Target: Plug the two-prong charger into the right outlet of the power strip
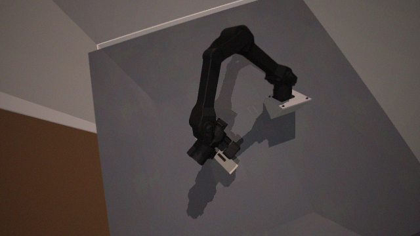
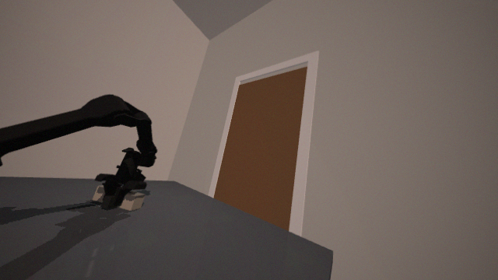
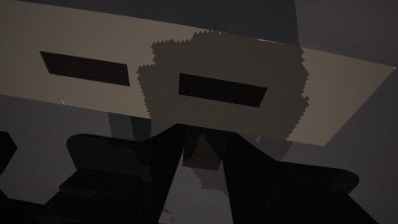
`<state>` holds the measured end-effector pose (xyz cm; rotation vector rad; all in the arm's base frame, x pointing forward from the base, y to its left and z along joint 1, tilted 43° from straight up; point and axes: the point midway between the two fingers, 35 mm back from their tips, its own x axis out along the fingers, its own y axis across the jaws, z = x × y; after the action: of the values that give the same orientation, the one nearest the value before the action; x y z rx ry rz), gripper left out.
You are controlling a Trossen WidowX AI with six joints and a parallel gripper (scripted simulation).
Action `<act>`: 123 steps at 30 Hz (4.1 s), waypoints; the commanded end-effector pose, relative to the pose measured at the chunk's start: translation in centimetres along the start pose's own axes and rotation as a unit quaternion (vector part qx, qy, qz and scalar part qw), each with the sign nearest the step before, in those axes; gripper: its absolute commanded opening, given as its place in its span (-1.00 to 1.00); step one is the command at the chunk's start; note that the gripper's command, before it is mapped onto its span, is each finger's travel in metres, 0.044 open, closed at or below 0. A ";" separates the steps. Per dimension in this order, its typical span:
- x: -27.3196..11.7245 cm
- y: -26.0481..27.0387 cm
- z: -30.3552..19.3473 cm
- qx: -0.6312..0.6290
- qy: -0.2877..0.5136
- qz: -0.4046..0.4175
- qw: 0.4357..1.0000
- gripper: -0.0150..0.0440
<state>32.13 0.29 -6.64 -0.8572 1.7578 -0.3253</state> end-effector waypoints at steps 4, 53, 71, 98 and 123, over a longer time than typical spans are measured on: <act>-0.3 -0.1 0.8 0.007 -0.013 0.000 1.000 -0.49; 0.1 0.0 -0.3 0.001 -0.002 0.000 1.000 1.00; 0.1 0.0 -0.8 0.004 -0.007 0.000 1.000 1.00; 0.3 0.1 -2.2 0.006 -0.011 0.000 1.000 1.00; 0.6 0.2 -4.8 0.006 -0.011 0.000 1.000 1.00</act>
<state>27.81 -0.90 -5.74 -0.8560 1.7451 -0.3226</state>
